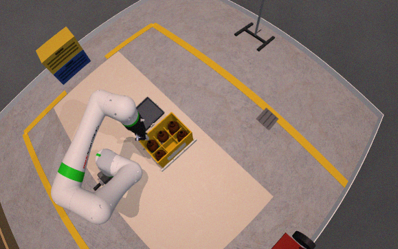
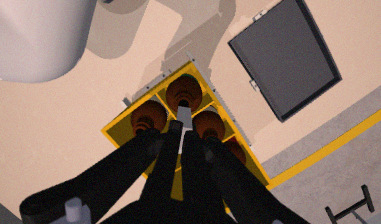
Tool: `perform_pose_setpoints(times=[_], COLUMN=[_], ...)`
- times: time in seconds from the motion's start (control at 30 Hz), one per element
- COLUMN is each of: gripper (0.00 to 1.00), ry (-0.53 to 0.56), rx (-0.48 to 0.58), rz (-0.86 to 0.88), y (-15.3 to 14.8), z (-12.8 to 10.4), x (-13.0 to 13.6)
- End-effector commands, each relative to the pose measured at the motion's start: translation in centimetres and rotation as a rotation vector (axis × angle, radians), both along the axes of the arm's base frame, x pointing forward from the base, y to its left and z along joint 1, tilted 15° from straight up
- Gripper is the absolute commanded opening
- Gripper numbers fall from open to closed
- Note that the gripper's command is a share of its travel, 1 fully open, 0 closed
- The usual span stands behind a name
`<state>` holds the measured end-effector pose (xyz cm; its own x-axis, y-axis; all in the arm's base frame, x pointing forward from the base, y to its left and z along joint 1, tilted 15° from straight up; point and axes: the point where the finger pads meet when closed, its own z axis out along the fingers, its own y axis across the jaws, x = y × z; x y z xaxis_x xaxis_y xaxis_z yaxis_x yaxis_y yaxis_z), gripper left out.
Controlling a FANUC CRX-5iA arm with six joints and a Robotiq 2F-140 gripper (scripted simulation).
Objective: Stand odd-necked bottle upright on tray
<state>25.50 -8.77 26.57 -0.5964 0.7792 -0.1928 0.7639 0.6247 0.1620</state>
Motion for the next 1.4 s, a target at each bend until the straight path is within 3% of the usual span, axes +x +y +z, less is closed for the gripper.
perform_pose_setpoints(times=[0.0,0.2,0.27,0.43,0.63,0.67,1.37], gripper=[0.1,0.1,0.1,0.1,0.1,0.44,0.44], ry=[-0.001,-0.001,0.0,-0.001,-0.001,-0.001,-0.001], rx=[0.0,0.0,-0.001,0.0,0.0,0.0,0.0], rz=[0.0,0.001,0.001,0.0,0.0,0.0,0.0], y=[0.0,0.0,-0.3,-1.1,-1.2,-1.2,-1.2], z=[0.1,0.7,1.6,2.1,2.1,2.1,2.1], x=[0.0,1.6,4.9,8.3,8.5,8.5,8.5])
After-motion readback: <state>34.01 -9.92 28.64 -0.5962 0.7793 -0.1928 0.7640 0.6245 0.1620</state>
